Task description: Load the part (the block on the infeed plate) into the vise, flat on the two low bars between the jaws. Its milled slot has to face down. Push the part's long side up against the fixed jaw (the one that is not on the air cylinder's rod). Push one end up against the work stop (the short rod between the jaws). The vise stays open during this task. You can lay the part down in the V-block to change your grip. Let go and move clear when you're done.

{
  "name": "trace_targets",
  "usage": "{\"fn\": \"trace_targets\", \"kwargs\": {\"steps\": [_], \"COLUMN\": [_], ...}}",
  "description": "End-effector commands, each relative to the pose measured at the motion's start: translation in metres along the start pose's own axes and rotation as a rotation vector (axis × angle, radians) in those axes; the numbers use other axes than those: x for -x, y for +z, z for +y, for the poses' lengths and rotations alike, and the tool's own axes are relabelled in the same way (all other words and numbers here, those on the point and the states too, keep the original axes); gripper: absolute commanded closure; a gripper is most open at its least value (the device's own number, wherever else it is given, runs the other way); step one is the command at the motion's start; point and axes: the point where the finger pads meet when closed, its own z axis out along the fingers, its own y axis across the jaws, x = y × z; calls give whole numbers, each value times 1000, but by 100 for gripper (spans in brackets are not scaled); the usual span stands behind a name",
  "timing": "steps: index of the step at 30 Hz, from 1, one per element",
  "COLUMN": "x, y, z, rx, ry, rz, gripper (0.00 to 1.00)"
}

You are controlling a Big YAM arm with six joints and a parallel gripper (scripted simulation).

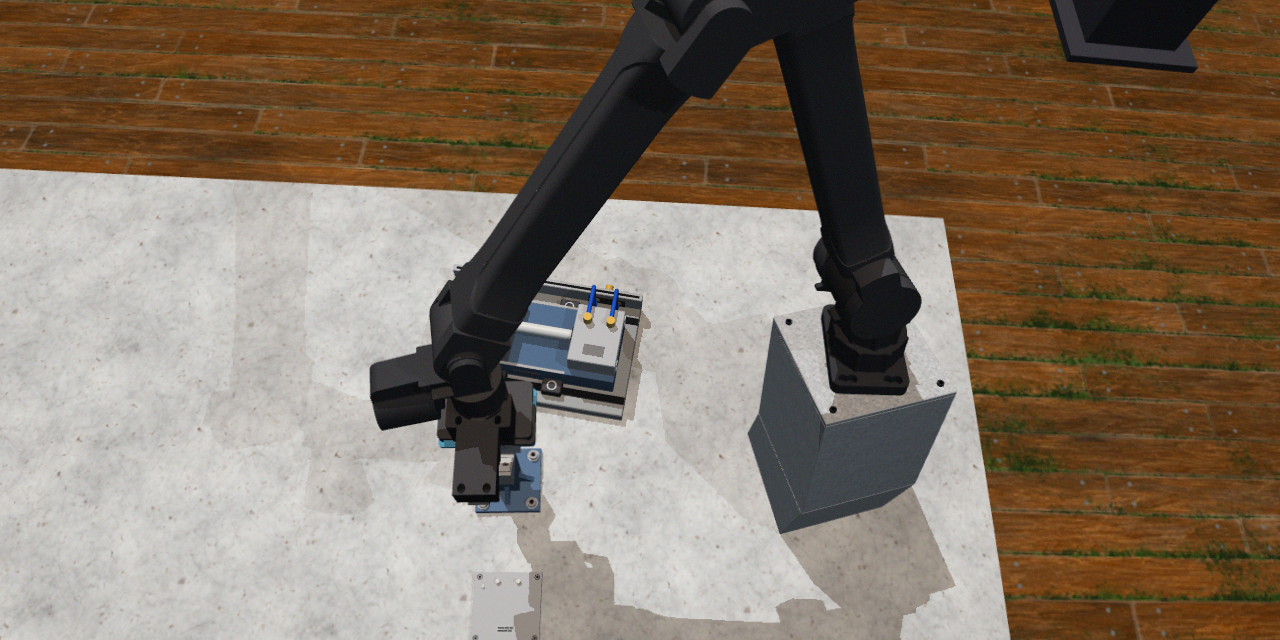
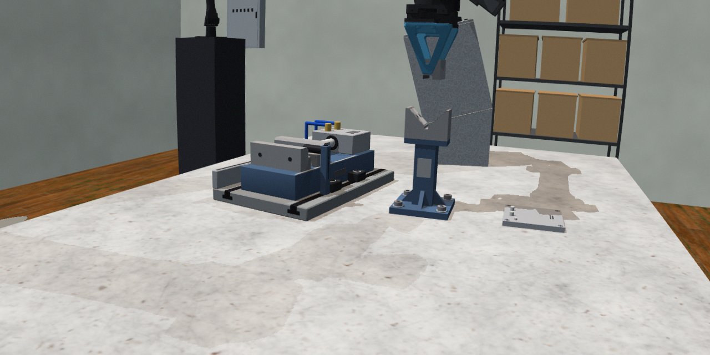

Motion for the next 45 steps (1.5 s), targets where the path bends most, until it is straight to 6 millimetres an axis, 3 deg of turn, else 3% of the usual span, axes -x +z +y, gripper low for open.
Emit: {"fn": "trace_targets", "kwargs": {"steps": [1,12,27,45], "x": [1,3,3,-22], "y": [-22,-38,-38,-37], "z": [-18,-23,-21,-31], "rx": [-41,-54,-50,-48], "ry": [23,22,21,165], "rz": [-11,-14,-14,-17], "gripper": [100,100,100,100]}}
